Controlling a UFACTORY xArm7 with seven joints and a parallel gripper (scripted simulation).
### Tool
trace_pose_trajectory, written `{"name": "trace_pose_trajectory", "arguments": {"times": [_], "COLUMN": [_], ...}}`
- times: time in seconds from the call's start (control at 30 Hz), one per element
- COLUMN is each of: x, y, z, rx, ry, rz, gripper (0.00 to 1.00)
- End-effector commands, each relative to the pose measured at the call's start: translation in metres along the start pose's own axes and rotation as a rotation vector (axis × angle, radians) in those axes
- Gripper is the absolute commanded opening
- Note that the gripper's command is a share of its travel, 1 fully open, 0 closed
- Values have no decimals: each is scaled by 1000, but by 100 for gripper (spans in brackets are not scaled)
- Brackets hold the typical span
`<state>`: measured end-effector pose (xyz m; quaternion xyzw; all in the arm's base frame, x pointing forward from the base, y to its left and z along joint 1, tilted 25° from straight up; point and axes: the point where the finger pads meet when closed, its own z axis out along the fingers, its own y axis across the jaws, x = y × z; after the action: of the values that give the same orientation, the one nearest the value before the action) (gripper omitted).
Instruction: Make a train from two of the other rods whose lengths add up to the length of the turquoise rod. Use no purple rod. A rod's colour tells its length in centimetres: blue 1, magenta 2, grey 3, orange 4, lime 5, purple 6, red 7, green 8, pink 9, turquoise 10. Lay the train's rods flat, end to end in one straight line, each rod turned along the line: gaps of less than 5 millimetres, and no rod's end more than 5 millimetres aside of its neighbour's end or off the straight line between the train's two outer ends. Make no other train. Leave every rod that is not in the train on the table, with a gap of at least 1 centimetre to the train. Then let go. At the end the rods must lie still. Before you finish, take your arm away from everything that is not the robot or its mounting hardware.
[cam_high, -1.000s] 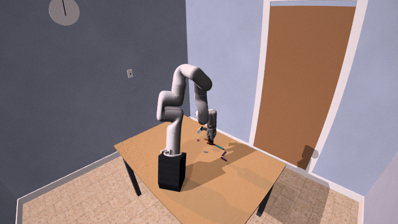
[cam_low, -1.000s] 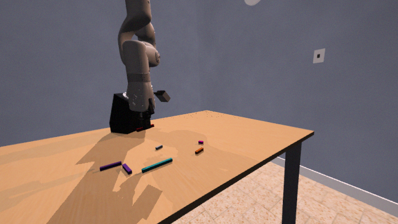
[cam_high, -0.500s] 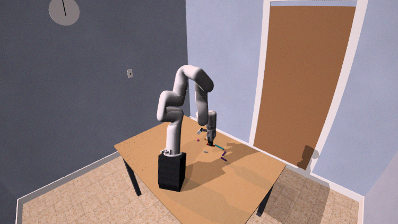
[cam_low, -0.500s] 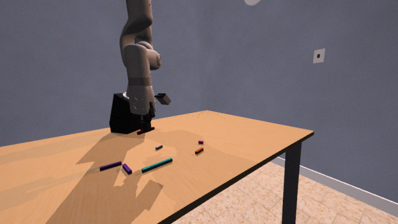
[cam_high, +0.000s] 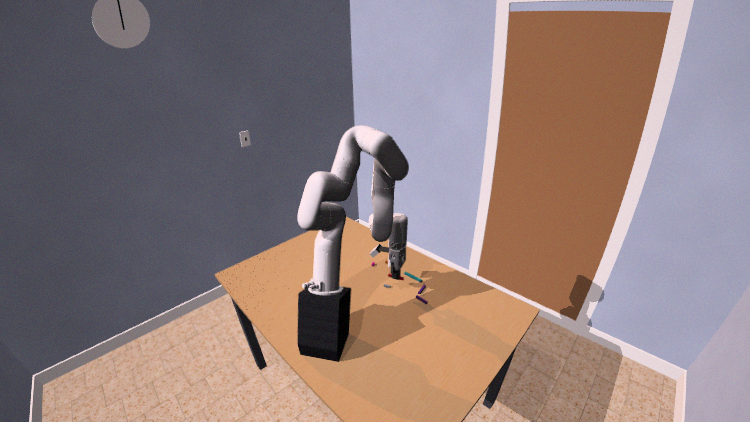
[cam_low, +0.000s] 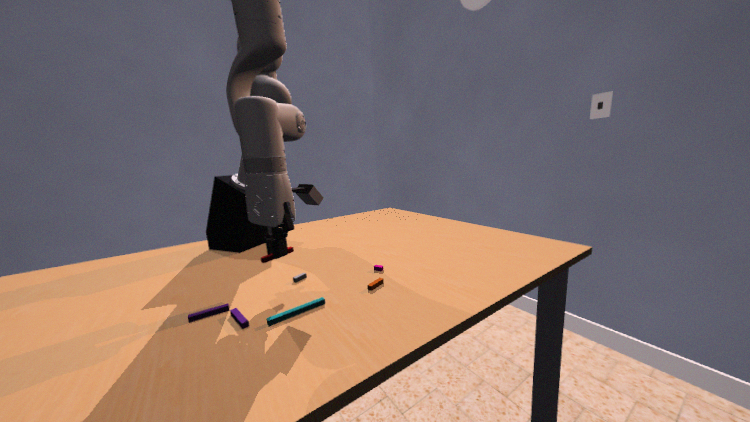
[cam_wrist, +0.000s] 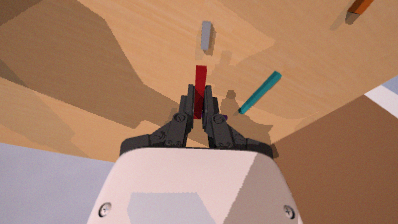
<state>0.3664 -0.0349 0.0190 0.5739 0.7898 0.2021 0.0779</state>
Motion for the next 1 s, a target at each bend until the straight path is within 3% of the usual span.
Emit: {"name": "trace_pose_trajectory", "arguments": {"times": [0.0,0.33,0.97], "x": [-8,-8,-8], "y": [5,5,5], "z": [41,55,56], "rx": [-11,-11,-11], "ry": [-16,-16,-16], "rz": [0,0,0], "gripper": [4,4,4]}}
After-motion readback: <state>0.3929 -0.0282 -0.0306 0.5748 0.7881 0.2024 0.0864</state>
